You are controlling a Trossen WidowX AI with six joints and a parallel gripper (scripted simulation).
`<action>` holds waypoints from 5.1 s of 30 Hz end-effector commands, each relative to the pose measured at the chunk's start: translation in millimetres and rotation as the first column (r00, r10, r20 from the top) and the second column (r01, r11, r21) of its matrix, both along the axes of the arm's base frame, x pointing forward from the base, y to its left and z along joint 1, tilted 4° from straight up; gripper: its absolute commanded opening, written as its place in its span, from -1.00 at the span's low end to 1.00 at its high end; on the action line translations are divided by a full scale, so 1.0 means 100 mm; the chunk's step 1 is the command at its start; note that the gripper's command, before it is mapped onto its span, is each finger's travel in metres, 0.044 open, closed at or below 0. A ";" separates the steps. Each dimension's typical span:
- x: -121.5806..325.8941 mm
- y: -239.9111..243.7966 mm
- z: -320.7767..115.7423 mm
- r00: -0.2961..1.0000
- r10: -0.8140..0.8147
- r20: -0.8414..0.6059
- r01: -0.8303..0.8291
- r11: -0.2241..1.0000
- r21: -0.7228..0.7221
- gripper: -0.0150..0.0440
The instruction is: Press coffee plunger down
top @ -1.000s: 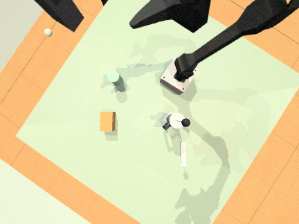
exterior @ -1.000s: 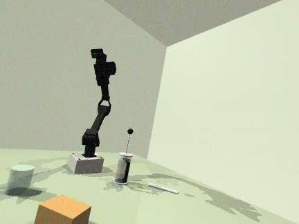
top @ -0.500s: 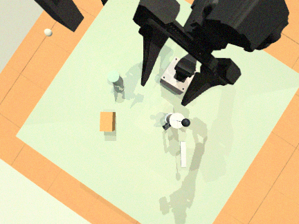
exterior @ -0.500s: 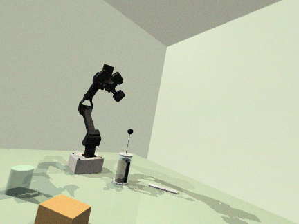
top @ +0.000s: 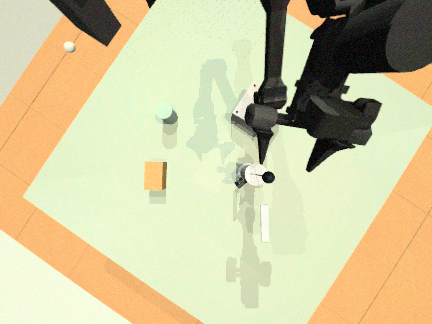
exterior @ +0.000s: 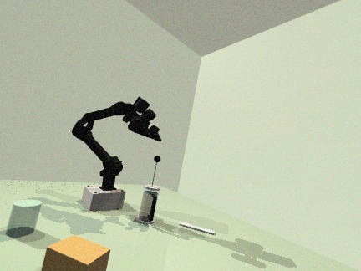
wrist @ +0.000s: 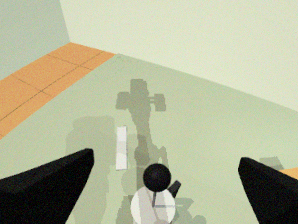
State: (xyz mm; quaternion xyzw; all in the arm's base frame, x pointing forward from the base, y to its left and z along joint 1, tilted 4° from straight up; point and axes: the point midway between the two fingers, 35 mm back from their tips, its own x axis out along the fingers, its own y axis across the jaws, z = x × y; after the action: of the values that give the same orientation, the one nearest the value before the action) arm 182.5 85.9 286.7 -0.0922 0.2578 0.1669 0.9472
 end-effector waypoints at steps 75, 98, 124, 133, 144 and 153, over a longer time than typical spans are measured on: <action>0.31 0.07 -1.01 1.000 -0.013 -0.007 0.013 1.000 0.026 -0.06; 0.35 0.07 -1.39 1.000 -0.013 -0.007 0.013 1.000 0.025 -0.06; 0.45 0.06 -1.78 1.000 -0.013 -0.005 0.013 1.000 0.025 -0.06; 0.54 0.09 -1.79 1.000 -0.013 -0.004 0.013 1.000 0.026 -0.06; 0.62 0.12 -1.78 1.000 -0.013 -0.004 0.013 1.000 0.026 -0.06; 0.65 0.13 -1.77 1.000 -0.013 -0.003 0.013 1.000 0.026 -0.06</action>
State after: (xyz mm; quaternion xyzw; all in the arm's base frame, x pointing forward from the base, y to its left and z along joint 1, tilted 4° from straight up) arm 249.4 100.4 122.0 -0.0671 0.2393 0.1645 0.9546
